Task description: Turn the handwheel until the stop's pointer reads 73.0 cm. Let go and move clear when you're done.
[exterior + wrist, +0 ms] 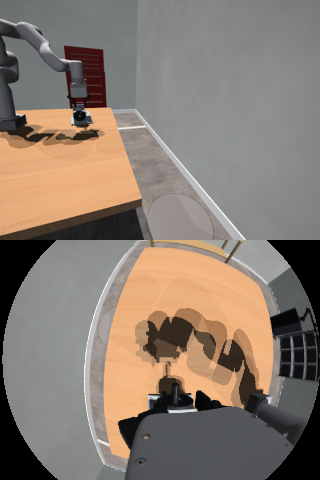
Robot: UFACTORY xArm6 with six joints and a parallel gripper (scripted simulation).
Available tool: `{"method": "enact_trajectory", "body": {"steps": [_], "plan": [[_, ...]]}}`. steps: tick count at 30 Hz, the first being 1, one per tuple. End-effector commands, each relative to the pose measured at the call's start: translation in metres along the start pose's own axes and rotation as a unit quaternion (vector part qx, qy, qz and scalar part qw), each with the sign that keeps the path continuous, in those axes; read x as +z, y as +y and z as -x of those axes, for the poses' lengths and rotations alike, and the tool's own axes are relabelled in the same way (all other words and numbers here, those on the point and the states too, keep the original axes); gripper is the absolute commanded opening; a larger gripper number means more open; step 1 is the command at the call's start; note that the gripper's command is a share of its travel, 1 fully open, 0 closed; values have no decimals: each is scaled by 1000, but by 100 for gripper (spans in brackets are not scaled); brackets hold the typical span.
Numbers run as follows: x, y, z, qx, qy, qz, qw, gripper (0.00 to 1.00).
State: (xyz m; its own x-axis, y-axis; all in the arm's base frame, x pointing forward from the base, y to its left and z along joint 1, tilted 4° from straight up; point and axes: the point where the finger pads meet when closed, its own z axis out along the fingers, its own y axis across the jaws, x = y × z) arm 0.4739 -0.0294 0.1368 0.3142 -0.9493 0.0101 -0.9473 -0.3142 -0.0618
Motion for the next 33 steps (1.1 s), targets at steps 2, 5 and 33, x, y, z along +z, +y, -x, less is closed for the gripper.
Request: {"method": "enact_trajectory", "body": {"steps": [2,5,33], "plan": [[-2,-1,-1,0,1,-2,1000,57],[-2,-1,-1,0,1,-2,1000,57],[49,-2,-1,0,1,-2,1000,57]]}}
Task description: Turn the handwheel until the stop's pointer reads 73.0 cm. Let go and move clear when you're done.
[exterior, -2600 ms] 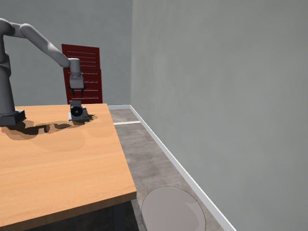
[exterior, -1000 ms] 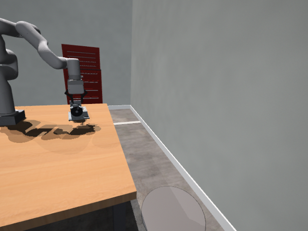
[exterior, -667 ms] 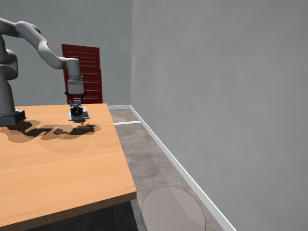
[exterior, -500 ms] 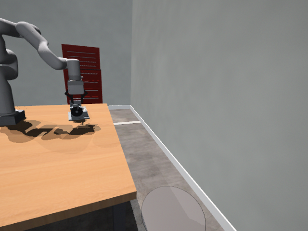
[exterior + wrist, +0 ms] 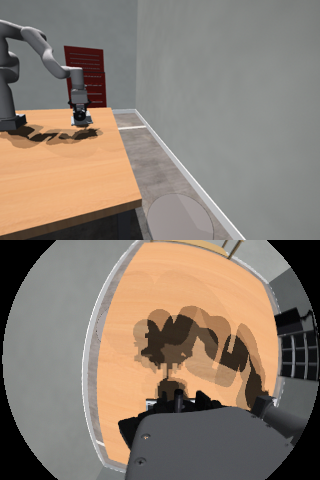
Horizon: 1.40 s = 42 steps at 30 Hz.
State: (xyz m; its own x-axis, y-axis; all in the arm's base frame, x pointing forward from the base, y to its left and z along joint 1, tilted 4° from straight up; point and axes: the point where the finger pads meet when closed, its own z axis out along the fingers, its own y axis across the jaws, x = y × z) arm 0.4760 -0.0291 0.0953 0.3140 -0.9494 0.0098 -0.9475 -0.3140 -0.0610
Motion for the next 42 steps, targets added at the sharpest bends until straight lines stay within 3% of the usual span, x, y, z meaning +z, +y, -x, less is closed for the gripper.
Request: {"method": "enact_trajectory", "body": {"steps": [1,11,26,27,42], "plan": [[11,-2,-1,0,1,-3,1000,57],[26,-2,-1,0,1,-3,1000,57],[27,-2,-1,0,1,-3,1000,57],[27,-2,-1,0,1,-3,1000,6],[27,-2,-1,0,1,-3,1000,6]]}}
